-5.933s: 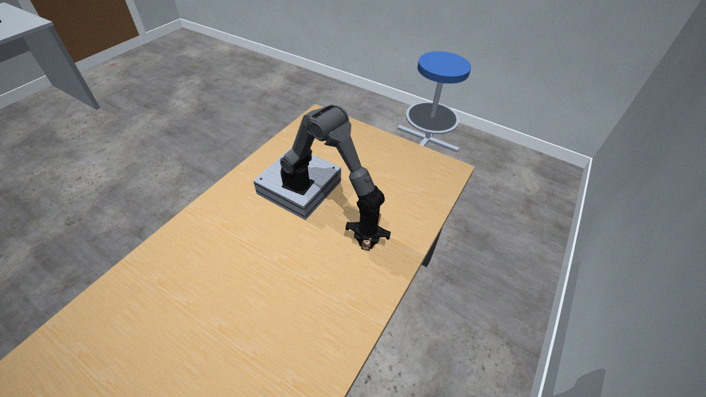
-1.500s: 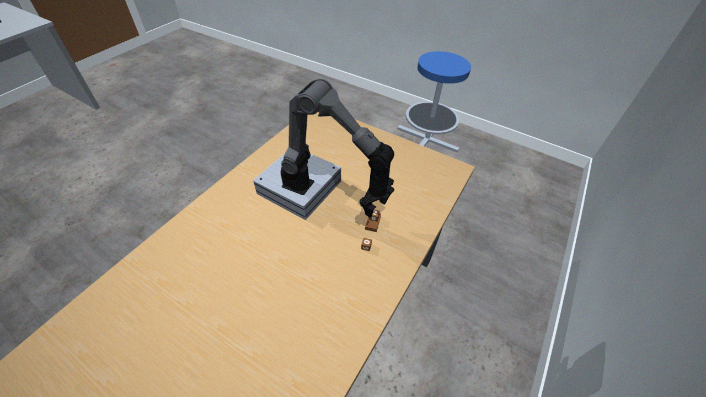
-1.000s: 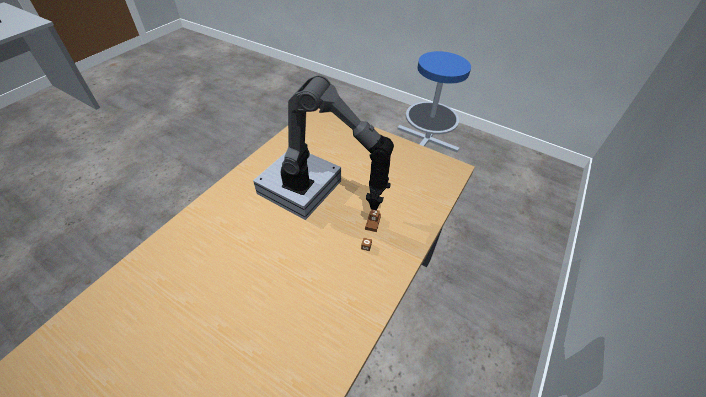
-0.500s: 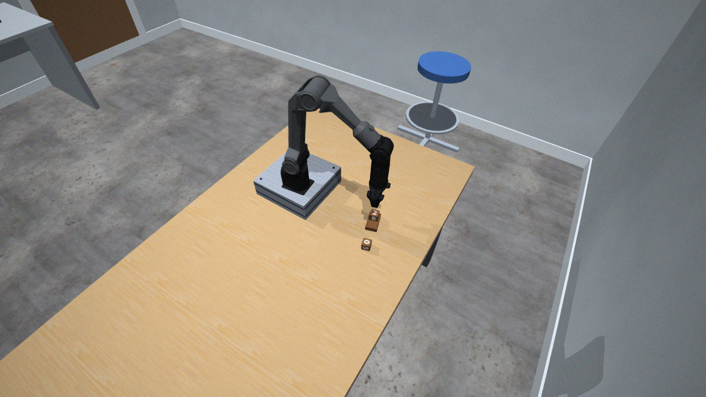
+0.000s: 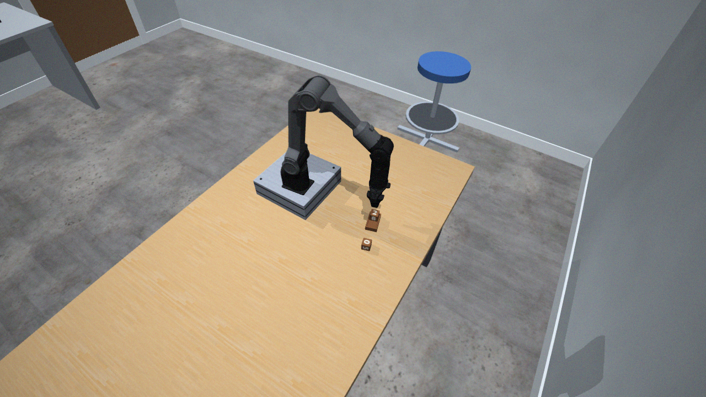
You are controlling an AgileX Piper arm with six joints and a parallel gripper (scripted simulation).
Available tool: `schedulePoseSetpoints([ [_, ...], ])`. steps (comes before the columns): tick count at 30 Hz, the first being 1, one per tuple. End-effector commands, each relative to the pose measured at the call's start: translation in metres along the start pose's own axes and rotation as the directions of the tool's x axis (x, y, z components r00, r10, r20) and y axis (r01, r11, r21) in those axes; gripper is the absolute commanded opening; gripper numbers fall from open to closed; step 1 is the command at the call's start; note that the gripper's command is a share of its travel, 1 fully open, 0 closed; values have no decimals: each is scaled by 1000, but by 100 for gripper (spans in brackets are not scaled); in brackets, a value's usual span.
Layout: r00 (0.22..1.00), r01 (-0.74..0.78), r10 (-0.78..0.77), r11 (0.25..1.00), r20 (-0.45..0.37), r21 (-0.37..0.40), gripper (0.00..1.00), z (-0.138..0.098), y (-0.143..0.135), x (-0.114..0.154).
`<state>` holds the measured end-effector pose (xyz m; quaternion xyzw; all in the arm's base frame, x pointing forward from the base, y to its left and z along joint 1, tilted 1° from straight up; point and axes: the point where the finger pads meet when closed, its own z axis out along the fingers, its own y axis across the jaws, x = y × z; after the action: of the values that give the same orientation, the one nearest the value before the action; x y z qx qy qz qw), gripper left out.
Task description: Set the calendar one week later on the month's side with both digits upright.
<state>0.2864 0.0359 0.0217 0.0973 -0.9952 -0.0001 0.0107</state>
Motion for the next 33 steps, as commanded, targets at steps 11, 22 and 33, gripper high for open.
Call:
schedulePoseSetpoints([
  [11, 1000, -2, 2, 1000, 1, -1, 61, 1, 0, 0],
  [22, 1000, -1, 1, 1000, -1, -1, 61, 10, 0, 0],
  [33, 1000, -1, 1, 1000, -1, -1, 61, 23, 0, 0],
])
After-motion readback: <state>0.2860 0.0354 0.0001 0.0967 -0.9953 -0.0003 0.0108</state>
